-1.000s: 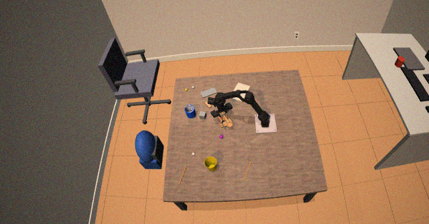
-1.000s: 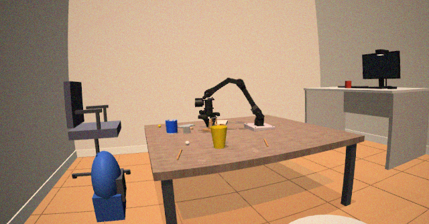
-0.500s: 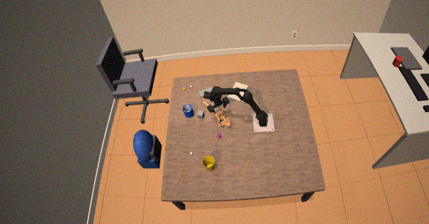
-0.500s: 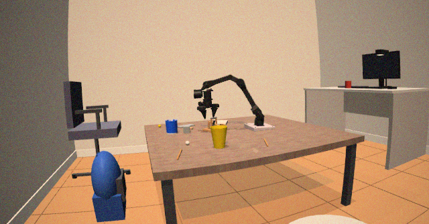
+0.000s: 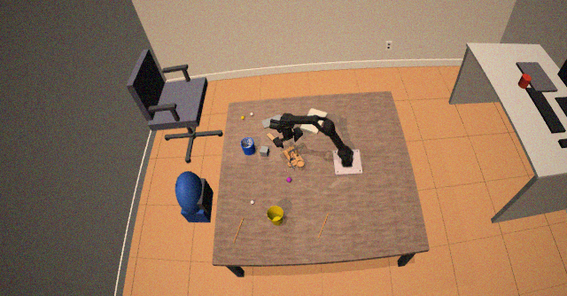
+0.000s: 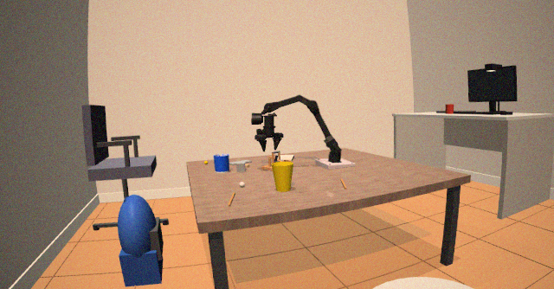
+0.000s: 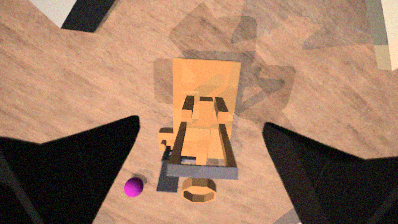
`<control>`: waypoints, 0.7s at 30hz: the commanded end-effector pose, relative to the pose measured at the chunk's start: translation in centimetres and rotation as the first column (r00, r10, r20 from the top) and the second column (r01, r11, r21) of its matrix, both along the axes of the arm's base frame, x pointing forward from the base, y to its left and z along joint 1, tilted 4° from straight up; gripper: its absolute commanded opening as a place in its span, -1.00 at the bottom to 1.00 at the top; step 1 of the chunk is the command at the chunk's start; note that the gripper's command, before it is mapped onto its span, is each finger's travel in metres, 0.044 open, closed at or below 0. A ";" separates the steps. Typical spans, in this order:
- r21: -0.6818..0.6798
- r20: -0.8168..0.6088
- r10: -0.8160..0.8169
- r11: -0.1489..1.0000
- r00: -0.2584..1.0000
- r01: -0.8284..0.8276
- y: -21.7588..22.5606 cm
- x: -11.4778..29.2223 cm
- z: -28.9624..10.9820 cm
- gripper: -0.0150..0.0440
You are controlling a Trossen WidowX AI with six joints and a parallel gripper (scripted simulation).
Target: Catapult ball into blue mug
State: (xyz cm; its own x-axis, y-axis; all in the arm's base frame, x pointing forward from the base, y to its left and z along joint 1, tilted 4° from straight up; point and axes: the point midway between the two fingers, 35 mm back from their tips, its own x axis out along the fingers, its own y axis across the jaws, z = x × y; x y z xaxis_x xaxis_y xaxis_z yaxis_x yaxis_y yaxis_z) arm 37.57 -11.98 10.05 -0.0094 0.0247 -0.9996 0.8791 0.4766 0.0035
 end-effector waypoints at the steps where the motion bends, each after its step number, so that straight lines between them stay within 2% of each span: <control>1: 0.006 -0.018 0.003 1.000 1.000 -0.003 0.2 -0.4 -2.3 1.00; 21: 0.006 -0.018 0.003 1.000 1.000 -0.003 0.2 -0.4 -5.0 1.00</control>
